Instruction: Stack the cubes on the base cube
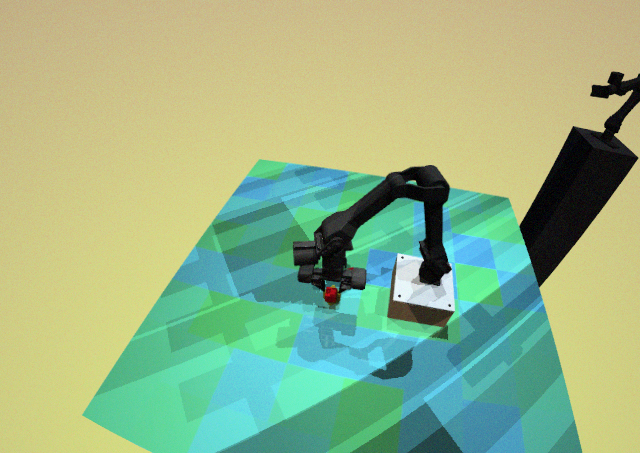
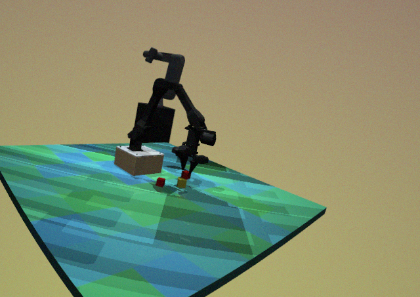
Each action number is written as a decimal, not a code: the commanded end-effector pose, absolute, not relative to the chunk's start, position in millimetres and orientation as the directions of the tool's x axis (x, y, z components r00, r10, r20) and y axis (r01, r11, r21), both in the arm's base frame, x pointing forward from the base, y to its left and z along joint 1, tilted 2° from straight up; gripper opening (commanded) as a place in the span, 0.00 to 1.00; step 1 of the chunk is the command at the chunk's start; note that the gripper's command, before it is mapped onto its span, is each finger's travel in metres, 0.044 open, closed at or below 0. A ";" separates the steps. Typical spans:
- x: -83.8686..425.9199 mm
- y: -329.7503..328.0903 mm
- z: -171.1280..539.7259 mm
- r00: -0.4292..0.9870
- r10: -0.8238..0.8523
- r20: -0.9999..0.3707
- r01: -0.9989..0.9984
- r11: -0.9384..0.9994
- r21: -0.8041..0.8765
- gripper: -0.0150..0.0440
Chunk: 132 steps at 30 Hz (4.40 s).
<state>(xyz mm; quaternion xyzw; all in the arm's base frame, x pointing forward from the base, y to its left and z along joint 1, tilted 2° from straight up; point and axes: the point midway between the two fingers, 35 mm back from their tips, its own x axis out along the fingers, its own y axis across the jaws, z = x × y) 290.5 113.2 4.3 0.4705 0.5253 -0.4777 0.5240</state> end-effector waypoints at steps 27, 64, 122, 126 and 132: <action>290.7 100.3 28.1 -0.002 -0.005 -1.000 0.953 0.302 -0.003 0.70; 257.2 1.5 56.6 -0.003 -0.011 -1.000 -0.422 0.907 -0.009 0.70; 251.0 -7.7 -51.7 -0.005 -0.012 -1.000 -0.560 0.828 -0.007 0.61; 251.0 -7.7 -51.7 -0.005 -0.012 -1.000 -0.560 0.828 -0.007 0.44; 252.1 -7.7 -47.5 -0.005 -0.012 -1.000 -0.560 0.828 -0.007 0.43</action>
